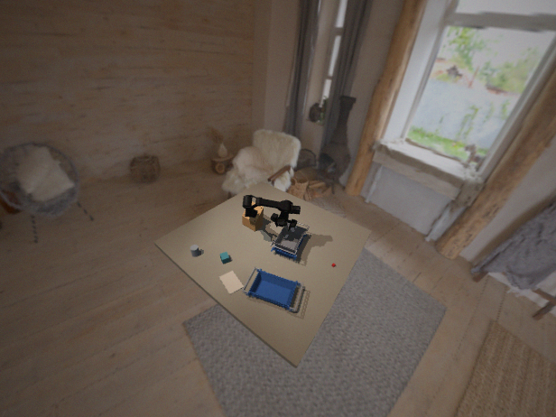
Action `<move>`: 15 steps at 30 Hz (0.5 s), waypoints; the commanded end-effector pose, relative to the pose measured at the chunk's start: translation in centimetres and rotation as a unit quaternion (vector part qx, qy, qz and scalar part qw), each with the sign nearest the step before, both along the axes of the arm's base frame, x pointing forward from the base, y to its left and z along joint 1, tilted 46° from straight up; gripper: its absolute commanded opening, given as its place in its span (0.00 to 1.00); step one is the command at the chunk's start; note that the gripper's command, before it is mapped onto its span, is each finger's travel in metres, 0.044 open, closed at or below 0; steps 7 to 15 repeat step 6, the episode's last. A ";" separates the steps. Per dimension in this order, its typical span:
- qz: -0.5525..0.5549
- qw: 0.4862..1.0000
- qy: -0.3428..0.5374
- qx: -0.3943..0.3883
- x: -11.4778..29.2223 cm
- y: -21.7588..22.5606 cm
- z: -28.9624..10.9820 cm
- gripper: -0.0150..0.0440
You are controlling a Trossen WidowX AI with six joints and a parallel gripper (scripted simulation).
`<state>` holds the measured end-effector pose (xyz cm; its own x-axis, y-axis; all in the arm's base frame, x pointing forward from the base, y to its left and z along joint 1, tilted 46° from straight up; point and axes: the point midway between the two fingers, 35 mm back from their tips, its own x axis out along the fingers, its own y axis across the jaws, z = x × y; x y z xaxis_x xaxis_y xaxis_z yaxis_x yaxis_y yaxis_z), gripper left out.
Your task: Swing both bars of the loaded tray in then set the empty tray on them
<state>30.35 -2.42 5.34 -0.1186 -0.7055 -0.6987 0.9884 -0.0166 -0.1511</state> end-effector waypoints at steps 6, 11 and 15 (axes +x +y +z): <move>0.001 1.000 -0.002 0.000 -0.4 1.8 1.9 1.00; 0.001 1.000 -0.002 0.000 -0.4 1.8 1.9 1.00; 0.001 1.000 -0.002 0.000 -0.4 1.8 1.9 1.00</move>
